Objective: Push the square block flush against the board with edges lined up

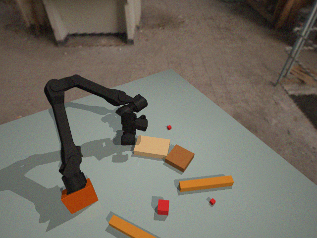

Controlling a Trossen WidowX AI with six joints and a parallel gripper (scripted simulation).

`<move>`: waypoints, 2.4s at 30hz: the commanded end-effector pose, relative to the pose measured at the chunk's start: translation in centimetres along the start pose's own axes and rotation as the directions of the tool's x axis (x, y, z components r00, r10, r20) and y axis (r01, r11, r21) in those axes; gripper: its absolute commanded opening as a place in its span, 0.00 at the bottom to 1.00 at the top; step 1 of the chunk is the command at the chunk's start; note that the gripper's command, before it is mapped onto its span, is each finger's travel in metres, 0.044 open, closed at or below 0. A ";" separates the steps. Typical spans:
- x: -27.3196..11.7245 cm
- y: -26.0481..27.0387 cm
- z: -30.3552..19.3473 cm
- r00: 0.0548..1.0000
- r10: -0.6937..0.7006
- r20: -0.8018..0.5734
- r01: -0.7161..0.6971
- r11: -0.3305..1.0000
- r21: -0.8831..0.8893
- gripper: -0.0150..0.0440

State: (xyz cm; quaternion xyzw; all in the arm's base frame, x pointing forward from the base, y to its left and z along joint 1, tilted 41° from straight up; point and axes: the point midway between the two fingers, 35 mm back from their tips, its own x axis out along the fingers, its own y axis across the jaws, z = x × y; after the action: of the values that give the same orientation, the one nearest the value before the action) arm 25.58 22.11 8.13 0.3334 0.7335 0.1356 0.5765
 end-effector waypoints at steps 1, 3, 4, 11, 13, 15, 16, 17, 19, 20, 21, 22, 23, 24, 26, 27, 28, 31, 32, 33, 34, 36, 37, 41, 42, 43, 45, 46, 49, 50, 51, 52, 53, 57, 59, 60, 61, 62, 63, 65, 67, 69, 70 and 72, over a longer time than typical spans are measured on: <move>0.1 -0.1 -0.6 1.000 -0.002 0.001 0.002 1.000 0.003 0.25; 0.1 0.0 -0.9 1.000 -0.002 0.001 0.002 1.000 0.003 0.25; 0.1 0.0 -1.0 1.000 -0.002 0.001 0.002 1.000 0.003 0.25; -0.3 0.1 -1.6 1.000 0.002 -0.001 -0.002 1.000 0.001 0.25; -2.7 0.1 -1.5 1.000 -0.001 0.000 0.001 1.000 0.002 0.25; -5.1 0.0 -1.6 1.000 -0.002 0.001 0.002 1.000 0.003 0.25; -5.4 0.0 -1.6 1.000 -0.002 0.001 0.002 1.000 0.004 0.25; -5.4 0.0 -1.6 1.000 -0.002 0.001 0.002 1.000 0.004 0.25; -5.4 0.0 -1.6 1.000 -0.002 0.001 0.002 1.000 0.004 0.25; -5.4 0.0 -1.4 1.000 -0.002 0.001 0.002 1.000 0.004 0.25; -5.4 0.1 -0.8 1.000 -0.002 0.001 0.002 1.000 0.003 0.25; -5.4 0.1 0.2 1.000 -0.002 0.001 0.002 1.000 0.003 0.25; -5.4 0.0 0.8 1.000 -0.001 0.001 0.001 1.000 0.003 0.25; -5.4 0.0 1.0 1.000 -0.001 0.001 0.001 1.000 0.003 0.25; -5.2 0.0 1.0 1.000 -0.002 0.001 0.002 1.000 0.008 0.25; -4.8 0.0 1.0 1.000 -0.002 0.001 0.002 1.000 0.022 0.25; -4.1 0.1 1.0 1.000 -0.003 0.000 0.003 0.999 0.046 0.25; -1.7 0.1 1.0 1.000 -0.004 -0.001 0.004 0.990 0.139 0.25; -1.0 0.1 0.9 1.000 -0.002 0.000 0.002 0.985 0.173 0.25; -0.4 0.1 0.9 1.000 0.000 0.000 0.000 0.980 0.201 0.25; -0.1 0.2 0.9 1.000 0.001 0.000 -0.001 0.976 0.217 0.25; 0.0 0.2 0.9 1.000 0.001 0.000 -0.001 0.975 0.223 0.25; 0.0 0.2 0.9 1.000 0.001 0.000 -0.001 0.975 0.223 0.25; 0.0 0.1 1.0 1.000 0.001 0.001 -0.001 0.975 0.223 0.25; 0.0 0.1 1.1 1.000 0.001 0.001 -0.001 0.975 0.223 0.25; 0.0 0.1 1.2 1.000 0.001 0.001 -0.001 0.975 0.223 0.25; 0.0 0.1 1.4 1.000 0.000 0.001 -0.001 0.975 0.223 0.25; 0.0 0.1 1.5 1.000 0.000 0.001 0.000 0.975 0.223 0.25; 0.0 0.1 1.7 1.000 0.000 0.001 0.000 0.975 0.222 0.25; 0.0 0.1 1.8 1.000 0.000 0.001 0.000 0.975 0.222 0.25; 0.0 0.1 1.9 1.000 0.000 0.001 0.000 0.975 0.222 0.25; 0.0 0.0 2.0 1.000 0.000 0.001 0.000 0.975 0.222 0.25; 0.0 0.0 2.1 1.000 -0.001 0.002 0.000 0.975 0.222 0.25; 0.0 0.0 2.5 1.000 -0.001 0.002 0.000 0.975 0.222 0.25; 0.0 0.0 2.7 1.000 -0.001 0.002 0.001 0.975 0.222 0.25; 0.0 0.0 2.8 1.000 -0.001 0.002 0.001 0.975 0.222 0.25; 0.0 -0.1 2.9 1.000 -0.001 0.002 0.001 0.975 0.222 0.25; 0.0 -0.1 3.0 1.000 -0.001 0.002 0.001 0.975 0.222 0.25; 0.0 -0.1 3.1 1.000 -0.001 0.002 0.001 0.975 0.222 0.25; 0.0 -0.1 3.2 1.000 -0.001 0.002 0.001 0.975 0.222 0.25; 0.0 -0.2 3.4 1.000 -0.002 0.003 0.001 0.975 0.222 0.25; 0.0 -0.2 3.6 1.000 -0.002 0.003 0.001 0.975 0.222 0.25; 0.0 -0.2 3.7 1.000 -0.002 0.003 0.001 0.975 0.222 0.25; 0.0 -0.2 3.9 1.000 -0.002 0.003 0.001 0.975 0.222 0.25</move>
State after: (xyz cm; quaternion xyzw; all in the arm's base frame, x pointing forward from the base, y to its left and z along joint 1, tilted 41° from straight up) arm 28.95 21.37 7.24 0.3981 0.7420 0.0545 0.5366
